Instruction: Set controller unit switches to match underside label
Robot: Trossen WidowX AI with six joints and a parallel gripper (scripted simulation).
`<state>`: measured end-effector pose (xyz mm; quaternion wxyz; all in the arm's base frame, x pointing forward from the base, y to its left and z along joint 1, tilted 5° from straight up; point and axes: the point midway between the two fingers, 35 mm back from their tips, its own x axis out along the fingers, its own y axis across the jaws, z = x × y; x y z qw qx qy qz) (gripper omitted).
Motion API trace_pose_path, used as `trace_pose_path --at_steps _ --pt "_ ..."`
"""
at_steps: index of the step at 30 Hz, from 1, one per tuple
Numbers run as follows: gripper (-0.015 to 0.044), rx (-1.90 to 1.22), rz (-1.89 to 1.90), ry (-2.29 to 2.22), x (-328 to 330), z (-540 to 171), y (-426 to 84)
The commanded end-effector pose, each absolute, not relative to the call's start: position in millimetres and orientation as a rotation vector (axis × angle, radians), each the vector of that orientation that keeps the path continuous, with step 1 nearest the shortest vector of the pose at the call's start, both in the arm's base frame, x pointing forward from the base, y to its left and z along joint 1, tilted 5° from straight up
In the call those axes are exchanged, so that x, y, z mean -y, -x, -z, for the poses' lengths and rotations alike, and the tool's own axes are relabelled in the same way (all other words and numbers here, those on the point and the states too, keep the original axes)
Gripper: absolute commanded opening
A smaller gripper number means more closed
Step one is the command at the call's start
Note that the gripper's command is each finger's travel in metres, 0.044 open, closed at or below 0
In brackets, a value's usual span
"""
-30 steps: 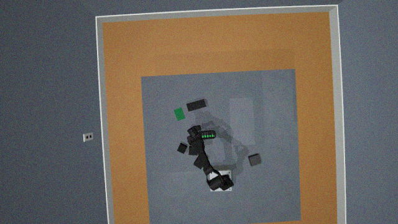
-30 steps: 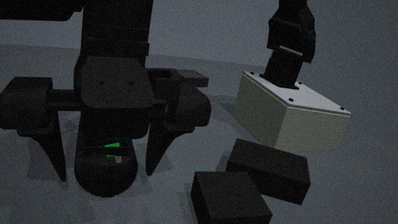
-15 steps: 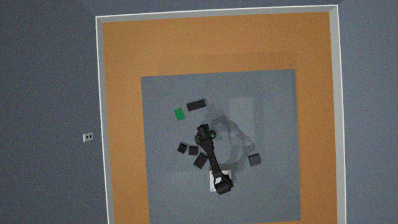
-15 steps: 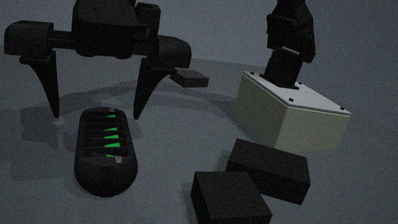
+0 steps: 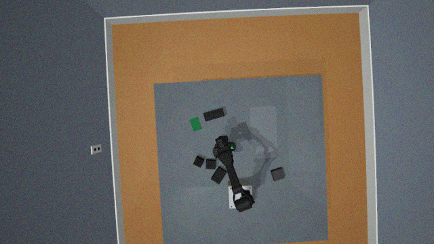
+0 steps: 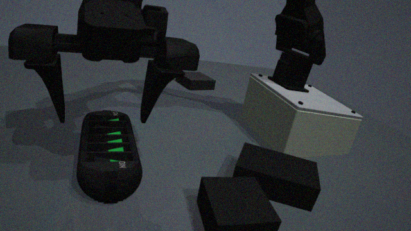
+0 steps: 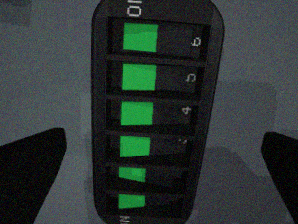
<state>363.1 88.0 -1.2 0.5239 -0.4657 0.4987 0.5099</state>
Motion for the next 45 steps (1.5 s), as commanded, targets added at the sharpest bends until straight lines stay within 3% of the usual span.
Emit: trace_pose_path --at_steps 1,10,45 --pt "0.044 -1.202 -1.227 1.115 -87 3 -360" --pt "0.044 -1.249 -1.184 1.075 -25 -17 -352" --pt "0.044 -1.25 -1.183 1.073 -26 25 -351"
